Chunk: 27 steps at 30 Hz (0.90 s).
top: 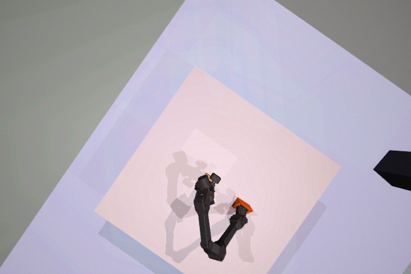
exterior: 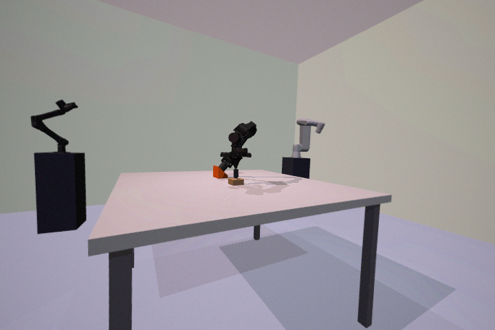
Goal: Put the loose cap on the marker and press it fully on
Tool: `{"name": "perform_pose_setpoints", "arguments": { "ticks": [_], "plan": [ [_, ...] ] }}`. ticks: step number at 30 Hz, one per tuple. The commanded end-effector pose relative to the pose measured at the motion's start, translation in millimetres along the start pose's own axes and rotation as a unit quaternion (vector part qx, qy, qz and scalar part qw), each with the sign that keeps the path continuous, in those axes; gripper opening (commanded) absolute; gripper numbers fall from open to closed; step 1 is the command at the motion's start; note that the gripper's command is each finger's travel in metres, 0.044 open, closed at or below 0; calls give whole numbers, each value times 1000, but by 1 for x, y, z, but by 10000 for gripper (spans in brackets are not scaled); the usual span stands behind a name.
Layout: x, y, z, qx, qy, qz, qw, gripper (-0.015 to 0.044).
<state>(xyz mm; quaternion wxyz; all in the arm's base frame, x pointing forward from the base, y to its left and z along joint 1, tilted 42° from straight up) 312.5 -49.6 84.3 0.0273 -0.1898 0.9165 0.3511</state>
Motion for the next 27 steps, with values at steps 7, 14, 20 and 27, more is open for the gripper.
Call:
{"name": "perform_pose_setpoints", "arguments": {
  "ticks": [7, 14, 20, 27],
  "plan": [
    [1, -1, -86, 7, -14, 40, 999, 0],
    [1, -1, -86, 7, -14, 40, 999, 131],
    [1, -1, -86, 7, -14, 40, 999, 289],
    [1, -1, -86, 7, -14, 40, 999, 440]
  ]
}}
Point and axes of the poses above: the point midway between the two fingers, 35 mm back from their tips, its own z axis out along the fingers, its own y axis across the jaws, x = y × z, the point moved 5 cm from there along -z, back along the fingers, and after that the axes turned 15 degrees about -z, right-handed, at the moved point
